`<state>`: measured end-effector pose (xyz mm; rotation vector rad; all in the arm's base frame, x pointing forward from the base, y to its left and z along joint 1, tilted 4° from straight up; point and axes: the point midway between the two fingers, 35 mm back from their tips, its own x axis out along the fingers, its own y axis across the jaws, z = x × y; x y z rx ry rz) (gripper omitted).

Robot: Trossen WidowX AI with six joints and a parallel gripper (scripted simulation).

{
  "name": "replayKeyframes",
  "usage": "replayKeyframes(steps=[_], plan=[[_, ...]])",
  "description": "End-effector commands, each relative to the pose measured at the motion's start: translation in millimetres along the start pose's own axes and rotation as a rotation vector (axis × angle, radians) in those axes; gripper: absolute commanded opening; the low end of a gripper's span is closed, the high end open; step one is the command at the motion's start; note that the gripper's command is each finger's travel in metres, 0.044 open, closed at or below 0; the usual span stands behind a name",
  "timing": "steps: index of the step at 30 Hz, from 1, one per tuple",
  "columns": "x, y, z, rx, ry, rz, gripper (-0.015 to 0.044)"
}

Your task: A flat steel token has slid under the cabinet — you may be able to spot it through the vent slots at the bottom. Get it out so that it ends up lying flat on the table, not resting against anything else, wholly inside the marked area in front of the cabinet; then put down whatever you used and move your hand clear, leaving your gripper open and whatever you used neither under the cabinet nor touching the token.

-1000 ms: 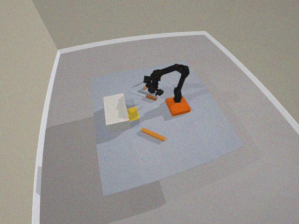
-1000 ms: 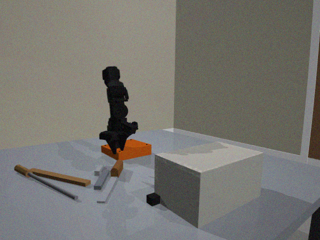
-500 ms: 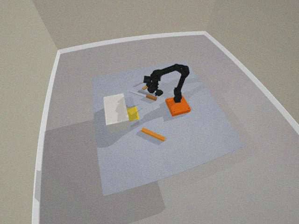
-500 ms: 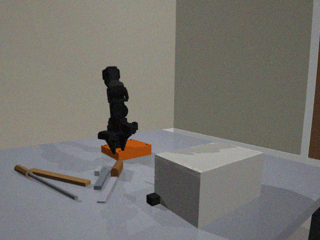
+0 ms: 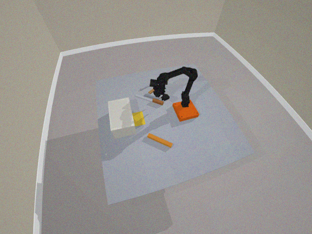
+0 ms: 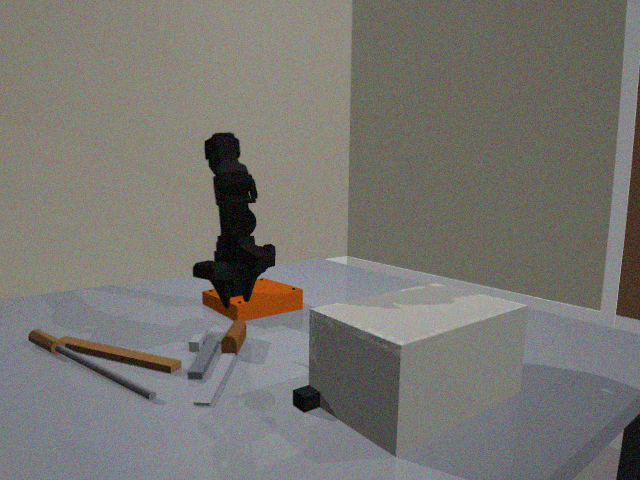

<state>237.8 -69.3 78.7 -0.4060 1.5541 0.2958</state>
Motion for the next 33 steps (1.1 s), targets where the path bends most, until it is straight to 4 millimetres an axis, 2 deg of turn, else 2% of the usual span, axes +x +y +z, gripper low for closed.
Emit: replayKeyframes(steps=[1, 33], plan=[[-0.3, -0.2, -0.2, 0.037, 0.002, -0.001, 0.0270], [-0.3, -0.1, 0.0, 0.290, 0.002, -0.002, 0.0270]])
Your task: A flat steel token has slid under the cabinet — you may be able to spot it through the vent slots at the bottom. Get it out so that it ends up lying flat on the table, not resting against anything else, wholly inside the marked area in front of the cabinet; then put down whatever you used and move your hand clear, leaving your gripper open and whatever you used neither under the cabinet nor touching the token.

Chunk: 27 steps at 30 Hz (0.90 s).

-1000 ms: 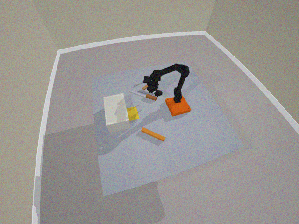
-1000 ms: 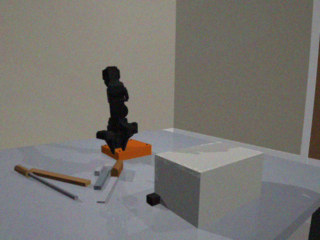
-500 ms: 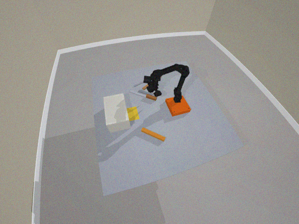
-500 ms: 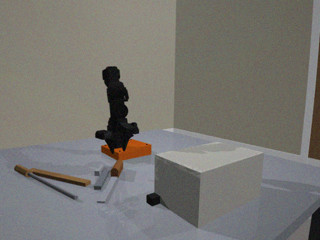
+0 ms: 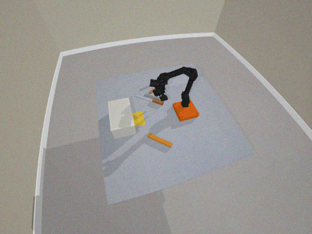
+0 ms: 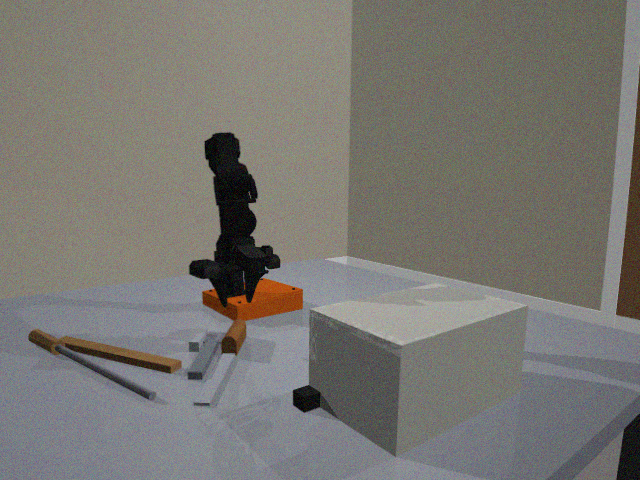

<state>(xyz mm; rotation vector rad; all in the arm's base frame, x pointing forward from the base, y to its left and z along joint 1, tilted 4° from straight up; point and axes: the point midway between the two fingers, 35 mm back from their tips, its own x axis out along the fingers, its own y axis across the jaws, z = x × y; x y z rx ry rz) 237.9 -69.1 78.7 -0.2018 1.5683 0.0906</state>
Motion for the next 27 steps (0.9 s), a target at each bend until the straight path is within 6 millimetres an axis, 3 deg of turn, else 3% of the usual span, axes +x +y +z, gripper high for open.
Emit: replayKeyframes(steps=[1, 27], plan=[[-0.3, -0.2, -0.1, 0.037, 0.002, -0.002, 0.0270], [-0.3, -0.1, -0.1, 0.243, 0.001, -0.002, 0.0270]])
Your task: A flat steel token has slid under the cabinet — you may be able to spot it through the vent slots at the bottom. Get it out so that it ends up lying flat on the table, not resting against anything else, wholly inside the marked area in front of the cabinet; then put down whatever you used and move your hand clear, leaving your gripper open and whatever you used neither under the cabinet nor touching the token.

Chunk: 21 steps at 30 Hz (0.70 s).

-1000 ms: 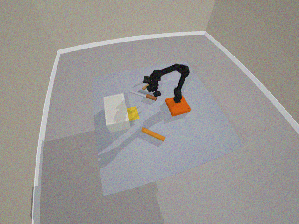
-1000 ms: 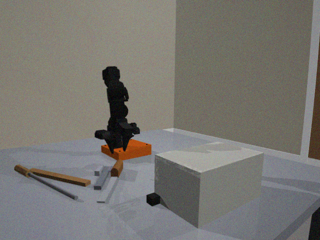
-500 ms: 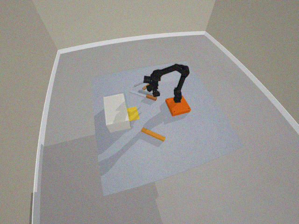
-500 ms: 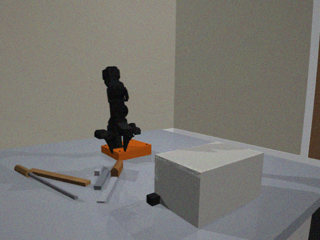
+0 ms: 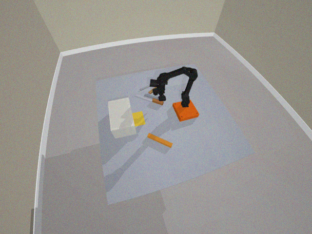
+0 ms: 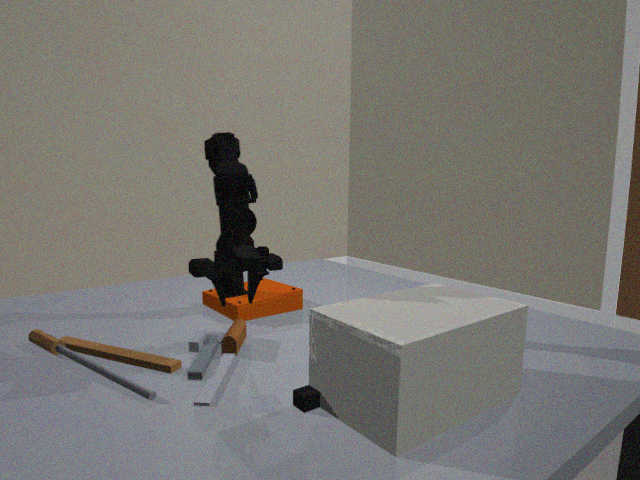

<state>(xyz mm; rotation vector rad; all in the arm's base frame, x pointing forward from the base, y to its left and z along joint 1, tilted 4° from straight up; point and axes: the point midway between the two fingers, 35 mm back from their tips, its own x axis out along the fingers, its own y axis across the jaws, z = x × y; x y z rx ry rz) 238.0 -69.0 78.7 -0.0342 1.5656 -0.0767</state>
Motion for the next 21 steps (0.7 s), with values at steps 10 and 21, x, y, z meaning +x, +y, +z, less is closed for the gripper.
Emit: replayKeyframes(steps=[10, 21], plan=[[-0.3, -0.2, -0.1, 0.108, 0.001, -0.002, 0.0270], [-0.3, -0.1, 0.0, 0.195, 0.001, -0.002, 0.0270]])
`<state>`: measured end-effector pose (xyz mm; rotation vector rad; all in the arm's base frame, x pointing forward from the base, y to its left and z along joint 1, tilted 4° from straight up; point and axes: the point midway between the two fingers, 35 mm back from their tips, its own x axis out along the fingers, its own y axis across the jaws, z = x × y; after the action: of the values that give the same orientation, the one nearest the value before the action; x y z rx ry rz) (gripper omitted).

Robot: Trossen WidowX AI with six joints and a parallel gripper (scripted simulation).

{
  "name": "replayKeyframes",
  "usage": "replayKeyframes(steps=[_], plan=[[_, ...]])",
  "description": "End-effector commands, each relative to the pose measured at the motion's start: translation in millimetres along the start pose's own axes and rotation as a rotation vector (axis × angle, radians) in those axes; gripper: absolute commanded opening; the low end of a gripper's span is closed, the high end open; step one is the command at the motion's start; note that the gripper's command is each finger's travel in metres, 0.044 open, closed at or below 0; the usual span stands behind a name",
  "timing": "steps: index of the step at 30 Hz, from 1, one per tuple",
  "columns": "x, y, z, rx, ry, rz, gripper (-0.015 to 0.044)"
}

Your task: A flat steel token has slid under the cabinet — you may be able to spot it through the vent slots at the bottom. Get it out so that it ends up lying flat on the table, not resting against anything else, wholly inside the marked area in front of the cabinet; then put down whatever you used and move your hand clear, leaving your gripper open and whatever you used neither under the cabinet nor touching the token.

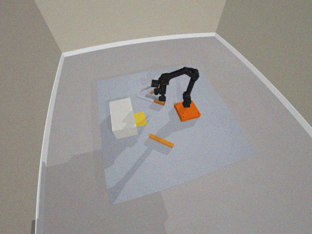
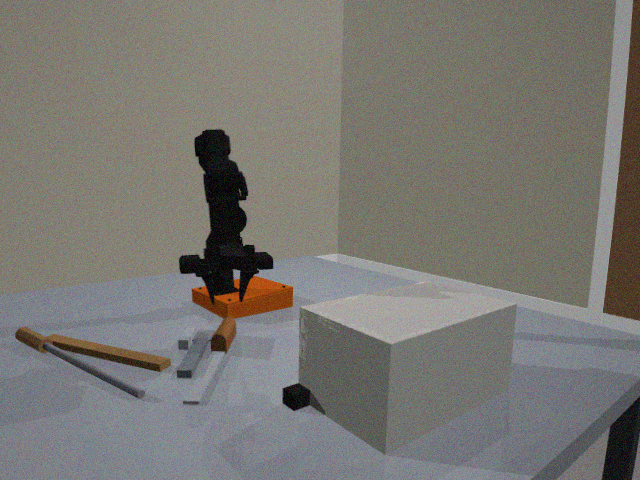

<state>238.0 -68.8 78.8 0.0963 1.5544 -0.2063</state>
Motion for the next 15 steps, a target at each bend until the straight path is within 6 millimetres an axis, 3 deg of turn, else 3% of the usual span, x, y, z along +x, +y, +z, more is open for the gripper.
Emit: replayKeyframes(steps=[1, 15], plan=[[-0.2, -0.2, 0.0, 0.037, 0.001, -0.002, 0.0270], [-0.2, -0.2, 0.0, 0.147, 0.001, -0.002, 0.0270]])
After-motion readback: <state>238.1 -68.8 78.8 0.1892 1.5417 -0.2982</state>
